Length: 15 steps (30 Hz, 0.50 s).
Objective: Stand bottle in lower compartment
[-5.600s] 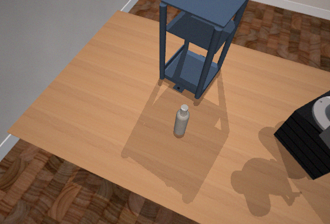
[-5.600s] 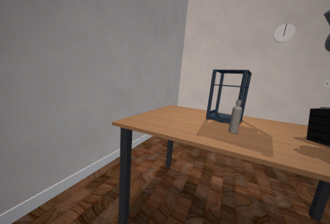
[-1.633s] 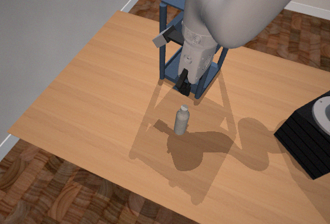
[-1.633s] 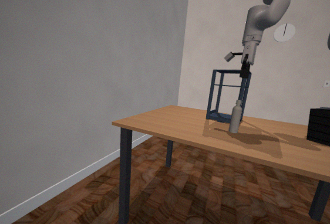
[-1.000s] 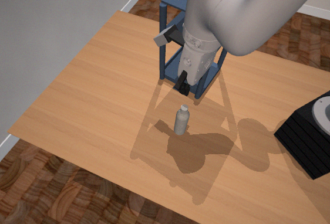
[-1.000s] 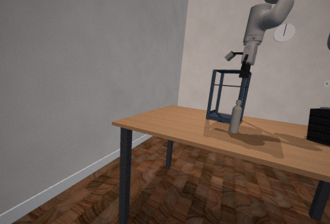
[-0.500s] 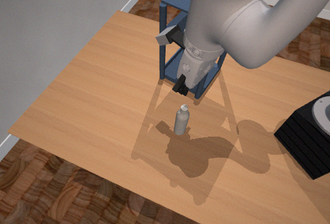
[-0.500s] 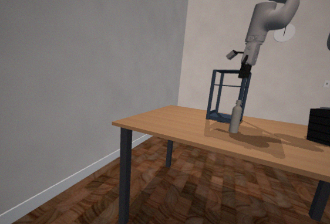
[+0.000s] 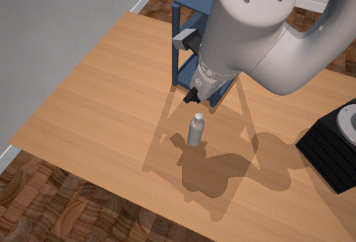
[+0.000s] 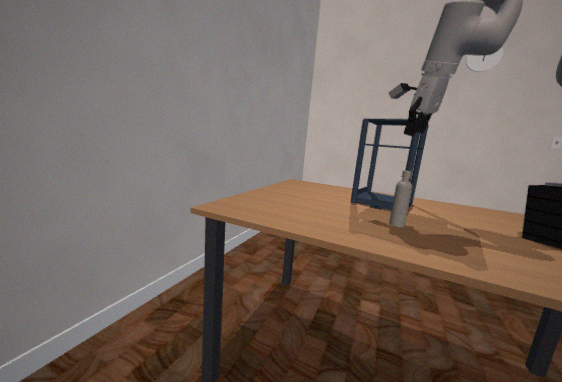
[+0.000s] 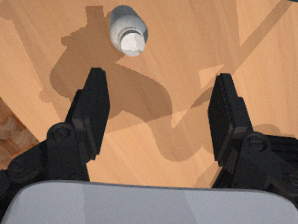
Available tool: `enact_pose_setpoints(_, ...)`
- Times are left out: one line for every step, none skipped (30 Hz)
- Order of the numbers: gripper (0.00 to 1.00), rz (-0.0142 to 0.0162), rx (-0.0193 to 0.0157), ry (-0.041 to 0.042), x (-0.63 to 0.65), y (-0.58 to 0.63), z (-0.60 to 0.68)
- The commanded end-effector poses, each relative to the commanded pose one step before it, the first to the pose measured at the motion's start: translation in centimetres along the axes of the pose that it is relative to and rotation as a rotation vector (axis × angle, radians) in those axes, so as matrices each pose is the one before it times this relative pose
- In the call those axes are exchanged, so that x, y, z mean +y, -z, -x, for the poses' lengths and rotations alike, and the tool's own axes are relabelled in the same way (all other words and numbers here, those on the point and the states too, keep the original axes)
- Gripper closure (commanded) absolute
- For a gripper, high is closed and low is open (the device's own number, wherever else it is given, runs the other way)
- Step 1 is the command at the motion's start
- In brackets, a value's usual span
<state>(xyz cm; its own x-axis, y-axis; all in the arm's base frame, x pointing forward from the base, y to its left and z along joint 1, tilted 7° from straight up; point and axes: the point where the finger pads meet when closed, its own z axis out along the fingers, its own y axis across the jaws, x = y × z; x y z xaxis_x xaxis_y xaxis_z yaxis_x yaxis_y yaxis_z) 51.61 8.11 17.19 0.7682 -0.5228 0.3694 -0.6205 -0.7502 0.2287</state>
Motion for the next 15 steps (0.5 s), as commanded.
enact_pose_setpoints(0.31,0.03309,0.03875,-0.03502,-0.030,-0.030,0.020)
enact_pose_setpoints(0.31,0.00000,0.00000,0.00000,0.000,0.000,0.000)
enact_pose_setpoints(0.31,0.01478,0.01243,-0.01356,0.008,-0.044,0.031)
enact_pose_setpoints(0.31,0.01431,0.01325,-0.01376,0.001,-0.035,0.022)
enact_pose_setpoints(0.31,0.01378,0.01404,-0.01396,-0.005,-0.026,0.014)
enact_pose_setpoints(0.31,0.01321,0.01480,-0.01416,-0.013,-0.016,0.005)
enact_pose_setpoints(0.31,0.01259,0.01553,-0.01435,-0.020,-0.007,-0.002)
enact_pose_setpoints(0.31,0.01781,0.01588,-0.01684,0.000,-0.045,0.017)
enact_pose_setpoints(0.31,0.01853,0.01670,-0.01754,0.000,-0.043,0.018)
enact_pose_setpoints(0.31,0.01779,0.01758,-0.01770,-0.006,-0.029,0.013)
enact_pose_setpoints(0.31,0.01701,0.01840,-0.01785,-0.013,-0.014,0.008)
enact_pose_setpoints(0.31,0.01619,0.01917,-0.01800,-0.019,0.000,0.003)
enact_pose_setpoints(0.31,0.01925,0.02018,-0.01976,-0.002,-0.012,-0.003)
enact_pose_setpoints(0.31,0.01871,0.02099,-0.02001,-0.005,0.002,-0.006)
enact_pose_setpoints(0.31,0.01776,0.02172,-0.02010,-0.009,0.019,-0.008)
